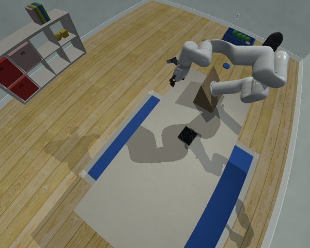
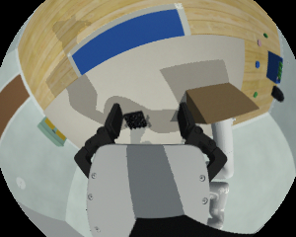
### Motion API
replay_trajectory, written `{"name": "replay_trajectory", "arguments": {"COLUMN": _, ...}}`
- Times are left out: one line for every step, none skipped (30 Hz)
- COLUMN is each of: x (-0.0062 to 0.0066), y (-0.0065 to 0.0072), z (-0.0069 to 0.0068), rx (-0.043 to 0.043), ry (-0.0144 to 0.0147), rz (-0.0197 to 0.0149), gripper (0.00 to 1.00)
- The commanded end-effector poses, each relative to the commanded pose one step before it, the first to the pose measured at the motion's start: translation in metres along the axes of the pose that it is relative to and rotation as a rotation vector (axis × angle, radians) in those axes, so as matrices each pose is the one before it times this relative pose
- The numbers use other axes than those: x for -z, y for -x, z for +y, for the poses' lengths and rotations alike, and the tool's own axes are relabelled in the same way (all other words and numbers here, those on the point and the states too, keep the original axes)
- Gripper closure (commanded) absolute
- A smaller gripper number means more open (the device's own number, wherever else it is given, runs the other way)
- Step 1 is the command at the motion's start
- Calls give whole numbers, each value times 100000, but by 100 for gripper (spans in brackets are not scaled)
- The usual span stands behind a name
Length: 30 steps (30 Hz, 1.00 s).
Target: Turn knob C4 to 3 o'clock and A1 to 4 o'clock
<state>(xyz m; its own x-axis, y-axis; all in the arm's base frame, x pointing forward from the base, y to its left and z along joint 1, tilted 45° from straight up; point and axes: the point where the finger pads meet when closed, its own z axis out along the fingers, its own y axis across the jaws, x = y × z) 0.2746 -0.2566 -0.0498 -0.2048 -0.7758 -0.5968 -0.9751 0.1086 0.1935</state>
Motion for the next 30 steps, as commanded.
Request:
{"name": "replay_trajectory", "arguments": {"x": 182, "y": -69, "z": -83, "rx": 47, "ry": -323, "rz": 312, "gripper": 0}}
{"name": "replay_trajectory", "arguments": {"x": 0, "y": 0, "z": 0, "rx": 0, "ry": 0, "rz": 0, "gripper": 0}}
{"name": "replay_trajectory", "arguments": {"x": 0, "y": 0, "z": 0, "rx": 0, "ry": 0, "rz": 0, "gripper": 0}}
{"name": "replay_trajectory", "arguments": {"x": 0, "y": 0, "z": 0, "rx": 0, "ry": 0, "rz": 0, "gripper": 0}}
{"name": "replay_trajectory", "arguments": {"x": 0, "y": 0, "z": 0, "rx": 0, "ry": 0, "rz": 0, "gripper": 0}}
{"name": "replay_trajectory", "arguments": {"x": 0, "y": 0, "z": 0, "rx": 0, "ry": 0, "rz": 0, "gripper": 0}}
{"name": "replay_trajectory", "arguments": {"x": 0, "y": 0, "z": 0, "rx": 0, "ry": 0, "rz": 0, "gripper": 0}}
{"name": "replay_trajectory", "arguments": {"x": 0, "y": 0, "z": 0, "rx": 0, "ry": 0, "rz": 0, "gripper": 0}}
{"name": "replay_trajectory", "arguments": {"x": 0, "y": 0, "z": 0, "rx": 0, "ry": 0, "rz": 0, "gripper": 0}}
{"name": "replay_trajectory", "arguments": {"x": 0, "y": 0, "z": 0, "rx": 0, "ry": 0, "rz": 0, "gripper": 0}}
{"name": "replay_trajectory", "arguments": {"x": 0, "y": 0, "z": 0, "rx": 0, "ry": 0, "rz": 0, "gripper": 0}}
{"name": "replay_trajectory", "arguments": {"x": 0, "y": 0, "z": 0, "rx": 0, "ry": 0, "rz": 0, "gripper": 0}}
{"name": "replay_trajectory", "arguments": {"x": 0, "y": 0, "z": 0, "rx": 0, "ry": 0, "rz": 0, "gripper": 0}}
{"name": "replay_trajectory", "arguments": {"x": 0, "y": 0, "z": 0, "rx": 0, "ry": 0, "rz": 0, "gripper": 0}}
{"name": "replay_trajectory", "arguments": {"x": 0, "y": 0, "z": 0, "rx": 0, "ry": 0, "rz": 0, "gripper": 0}}
{"name": "replay_trajectory", "arguments": {"x": 0, "y": 0, "z": 0, "rx": 0, "ry": 0, "rz": 0, "gripper": 0}}
{"name": "replay_trajectory", "arguments": {"x": 0, "y": 0, "z": 0, "rx": 0, "ry": 0, "rz": 0, "gripper": 0}}
{"name": "replay_trajectory", "arguments": {"x": 171, "y": -59, "z": -89, "rx": 94, "ry": -312, "rz": 300, "gripper": 0}}
{"name": "replay_trajectory", "arguments": {"x": -18, "y": 41, "z": -33, "rx": 260, "ry": -14, "rz": -16, "gripper": 0}}
{"name": "replay_trajectory", "arguments": {"x": -48, "y": 106, "z": -84, "rx": 666, "ry": -35, "rz": -40, "gripper": 0}}
{"name": "replay_trajectory", "arguments": {"x": -88, "y": 193, "z": -154, "rx": 1221, "ry": -64, "rz": -74, "gripper": 0}}
{"name": "replay_trajectory", "arguments": {"x": -137, "y": 297, "z": -240, "rx": 1890, "ry": -99, "rz": -114, "gripper": 0}}
{"name": "replay_trajectory", "arguments": {"x": -195, "y": 411, "z": -338, "rx": 2641, "ry": -139, "rz": -159, "gripper": 0}}
{"name": "replay_trajectory", "arguments": {"x": -260, "y": 528, "z": -446, "rx": 3442, "ry": -182, "rz": -206, "gripper": 0}}
{"name": "replay_trajectory", "arguments": {"x": -330, "y": 641, "z": -560, "rx": 4265, "ry": -227, "rz": -253, "gripper": 0}}
{"name": "replay_trajectory", "arguments": {"x": -385, "y": 706, "z": -645, "rx": 4827, "ry": -259, "rz": -284, "gripper": 0}}
{"name": "replay_trajectory", "arguments": {"x": -160, "y": 275, "z": -268, "rx": 1951, "ry": -105, "rz": -114, "gripper": 0}}
{"name": "replay_trajectory", "arguments": {"x": -204, "y": 343, "z": -341, "rx": 2462, "ry": -133, "rz": -143, "gripper": 0}}
{"name": "replay_trajectory", "arguments": {"x": -240, "y": 391, "z": -398, "rx": 2852, "ry": -155, "rz": -165, "gripper": 0}}
{"name": "replay_trajectory", "arguments": {"x": -256, "y": 400, "z": -420, "rx": 2981, "ry": -163, "rz": -171, "gripper": 0}}
